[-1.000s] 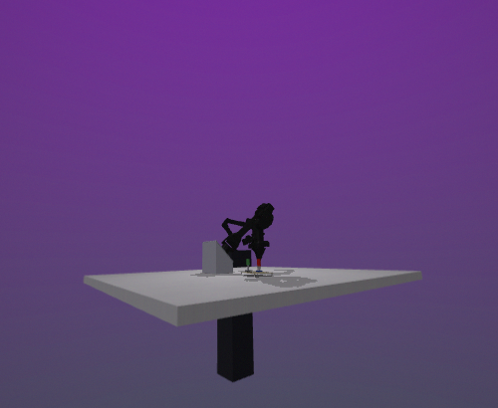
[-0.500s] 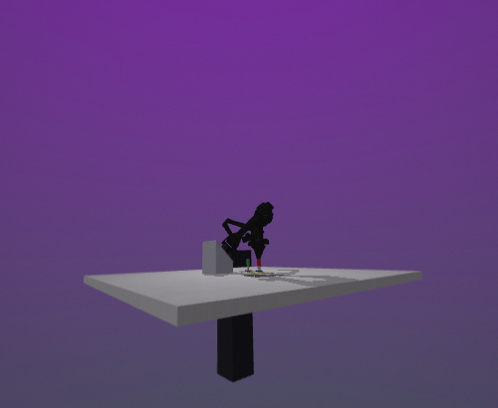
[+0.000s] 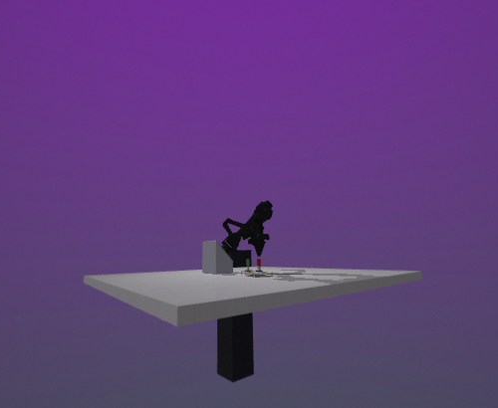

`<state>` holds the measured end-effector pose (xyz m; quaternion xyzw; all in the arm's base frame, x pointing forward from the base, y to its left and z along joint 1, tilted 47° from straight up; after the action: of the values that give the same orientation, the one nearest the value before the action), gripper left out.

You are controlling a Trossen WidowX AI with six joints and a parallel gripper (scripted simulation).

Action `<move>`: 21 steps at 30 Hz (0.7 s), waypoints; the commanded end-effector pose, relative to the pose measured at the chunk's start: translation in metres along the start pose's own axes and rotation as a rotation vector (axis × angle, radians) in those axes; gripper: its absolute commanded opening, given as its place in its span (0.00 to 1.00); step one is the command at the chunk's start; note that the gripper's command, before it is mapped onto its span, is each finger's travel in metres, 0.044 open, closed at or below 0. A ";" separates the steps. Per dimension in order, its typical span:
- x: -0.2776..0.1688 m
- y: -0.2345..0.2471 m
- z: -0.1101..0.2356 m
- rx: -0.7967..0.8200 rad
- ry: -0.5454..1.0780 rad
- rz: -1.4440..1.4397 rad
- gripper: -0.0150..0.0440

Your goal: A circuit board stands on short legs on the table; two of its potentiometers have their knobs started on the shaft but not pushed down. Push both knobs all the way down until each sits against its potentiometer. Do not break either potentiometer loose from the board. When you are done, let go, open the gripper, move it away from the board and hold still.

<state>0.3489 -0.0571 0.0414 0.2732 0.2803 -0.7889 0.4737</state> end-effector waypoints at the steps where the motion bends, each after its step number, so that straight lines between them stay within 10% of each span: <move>1: -0.001 0.005 0.002 -0.002 -0.005 -0.094 0.25; 21: 0.005 0.027 0.014 -0.018 -0.023 -0.780 0.25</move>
<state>0.3665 -0.0785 0.0445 0.1547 0.3578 -0.9021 0.1851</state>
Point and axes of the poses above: the point midway between the two fingers, 35 mm back from their tips, its own z axis back along the fingers, its own y axis across the jaws, x = y × z, the point moved 2 cm from there along z, back along the fingers, and after that the axes turned 1 degree about z, right-handed, at the moved point
